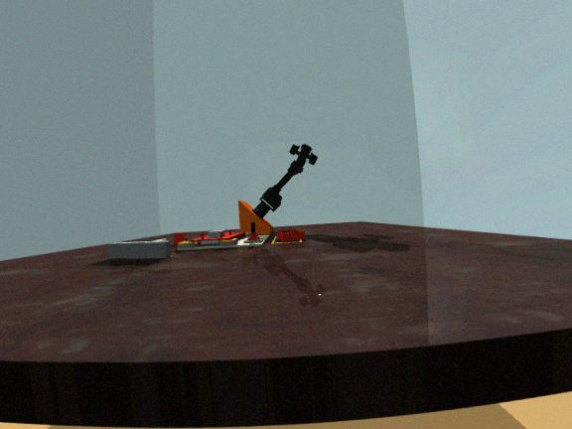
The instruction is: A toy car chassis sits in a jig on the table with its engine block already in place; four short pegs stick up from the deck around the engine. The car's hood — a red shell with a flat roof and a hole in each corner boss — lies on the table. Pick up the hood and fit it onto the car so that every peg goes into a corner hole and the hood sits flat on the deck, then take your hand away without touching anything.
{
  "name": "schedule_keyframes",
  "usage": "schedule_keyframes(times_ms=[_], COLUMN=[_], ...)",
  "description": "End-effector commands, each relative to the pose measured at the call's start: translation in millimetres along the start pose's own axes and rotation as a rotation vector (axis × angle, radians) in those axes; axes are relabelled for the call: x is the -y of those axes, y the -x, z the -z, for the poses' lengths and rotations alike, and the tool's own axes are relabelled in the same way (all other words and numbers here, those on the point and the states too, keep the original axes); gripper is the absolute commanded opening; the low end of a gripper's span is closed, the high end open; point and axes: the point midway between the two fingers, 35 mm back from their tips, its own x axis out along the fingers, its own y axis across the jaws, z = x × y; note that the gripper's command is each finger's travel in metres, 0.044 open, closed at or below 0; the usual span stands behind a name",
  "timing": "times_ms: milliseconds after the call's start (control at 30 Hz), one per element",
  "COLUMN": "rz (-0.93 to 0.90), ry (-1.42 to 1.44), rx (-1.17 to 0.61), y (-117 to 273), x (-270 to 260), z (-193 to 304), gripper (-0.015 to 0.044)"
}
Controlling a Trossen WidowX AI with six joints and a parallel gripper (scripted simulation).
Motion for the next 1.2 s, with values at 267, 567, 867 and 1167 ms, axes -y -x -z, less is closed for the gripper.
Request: schedule_keyframes(times_ms=[267,567,867,1167], rz=[0.079,0.234,0.419,0.632], ry=[0.132,0.34,0.533,0.705], rx=[0.107,0.268,0.409,0.528], y=[12.8,47.6,98.4,163.4], x=[21.6,52.0,75.1,90.1], z=[-53.7,-139.2,-218.2,-287.1], gripper=[0.044,0.044,0.044,0.044])
